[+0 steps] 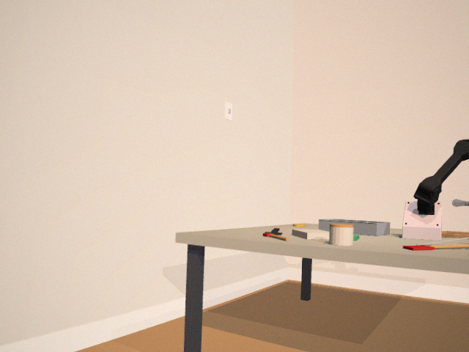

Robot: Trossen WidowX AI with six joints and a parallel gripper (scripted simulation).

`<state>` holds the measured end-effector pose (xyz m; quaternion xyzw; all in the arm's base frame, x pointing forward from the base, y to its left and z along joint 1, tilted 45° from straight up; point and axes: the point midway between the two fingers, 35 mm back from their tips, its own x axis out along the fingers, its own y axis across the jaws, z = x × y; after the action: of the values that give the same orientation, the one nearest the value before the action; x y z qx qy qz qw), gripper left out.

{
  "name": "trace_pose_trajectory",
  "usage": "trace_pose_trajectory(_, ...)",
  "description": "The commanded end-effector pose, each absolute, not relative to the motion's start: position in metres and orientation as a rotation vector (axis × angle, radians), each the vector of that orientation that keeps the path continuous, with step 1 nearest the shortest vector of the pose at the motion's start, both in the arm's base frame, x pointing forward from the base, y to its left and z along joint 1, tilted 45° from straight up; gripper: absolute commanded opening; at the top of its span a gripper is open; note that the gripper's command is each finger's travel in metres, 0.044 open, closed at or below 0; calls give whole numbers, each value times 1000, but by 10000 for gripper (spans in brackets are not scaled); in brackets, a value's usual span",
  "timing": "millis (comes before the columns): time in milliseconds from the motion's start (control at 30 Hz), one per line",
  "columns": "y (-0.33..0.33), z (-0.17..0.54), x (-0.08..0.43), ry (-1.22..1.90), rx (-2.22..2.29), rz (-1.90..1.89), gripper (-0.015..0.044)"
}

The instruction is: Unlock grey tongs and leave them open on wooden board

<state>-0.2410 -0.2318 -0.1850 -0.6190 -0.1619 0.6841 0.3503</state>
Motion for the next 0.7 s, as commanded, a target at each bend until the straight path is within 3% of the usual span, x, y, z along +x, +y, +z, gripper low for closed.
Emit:
trace_pose_trajectory(0,-226,-191,-240,-434,-1602,1775,-150)
trace_pose_trajectory(667,-203,-215,-240,-435,-1601,1775,-150)
